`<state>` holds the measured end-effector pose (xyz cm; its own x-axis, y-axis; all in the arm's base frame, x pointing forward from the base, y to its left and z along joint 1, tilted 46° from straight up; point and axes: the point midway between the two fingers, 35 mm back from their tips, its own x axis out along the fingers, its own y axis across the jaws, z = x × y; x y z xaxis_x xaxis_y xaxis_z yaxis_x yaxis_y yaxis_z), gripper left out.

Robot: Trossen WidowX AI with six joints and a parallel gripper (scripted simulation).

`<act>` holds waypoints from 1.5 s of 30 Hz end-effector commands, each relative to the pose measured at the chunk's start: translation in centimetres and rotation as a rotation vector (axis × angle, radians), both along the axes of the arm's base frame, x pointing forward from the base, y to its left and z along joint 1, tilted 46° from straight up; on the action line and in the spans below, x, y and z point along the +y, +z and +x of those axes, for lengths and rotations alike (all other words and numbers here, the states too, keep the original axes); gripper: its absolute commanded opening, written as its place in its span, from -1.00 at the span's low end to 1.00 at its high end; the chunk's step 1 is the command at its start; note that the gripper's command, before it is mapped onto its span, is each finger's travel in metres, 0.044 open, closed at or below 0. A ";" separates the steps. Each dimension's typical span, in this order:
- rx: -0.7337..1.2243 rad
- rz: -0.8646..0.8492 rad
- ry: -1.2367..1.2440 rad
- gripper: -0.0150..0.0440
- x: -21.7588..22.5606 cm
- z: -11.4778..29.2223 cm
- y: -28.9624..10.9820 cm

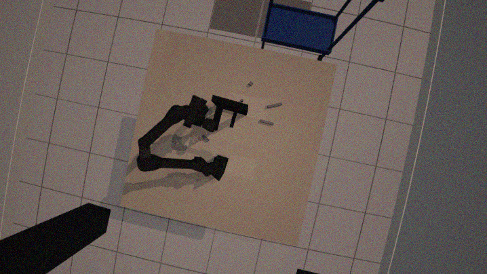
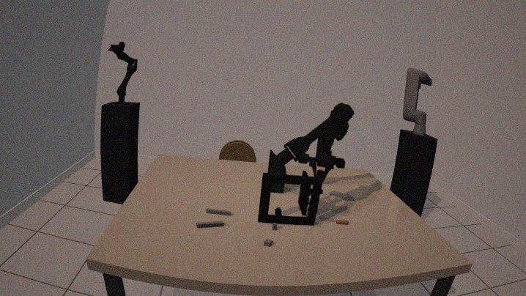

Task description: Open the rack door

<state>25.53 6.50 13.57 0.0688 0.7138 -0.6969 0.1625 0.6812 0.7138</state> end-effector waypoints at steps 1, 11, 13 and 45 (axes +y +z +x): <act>0.020 0.005 -0.023 -0.40 0.0 0.1 0.2; 0.020 0.005 -0.023 -0.40 0.0 0.1 0.2; 0.020 0.005 -0.023 -0.31 0.0 0.1 0.2; 0.021 -0.001 -0.024 0.52 -2.2 0.1 2.2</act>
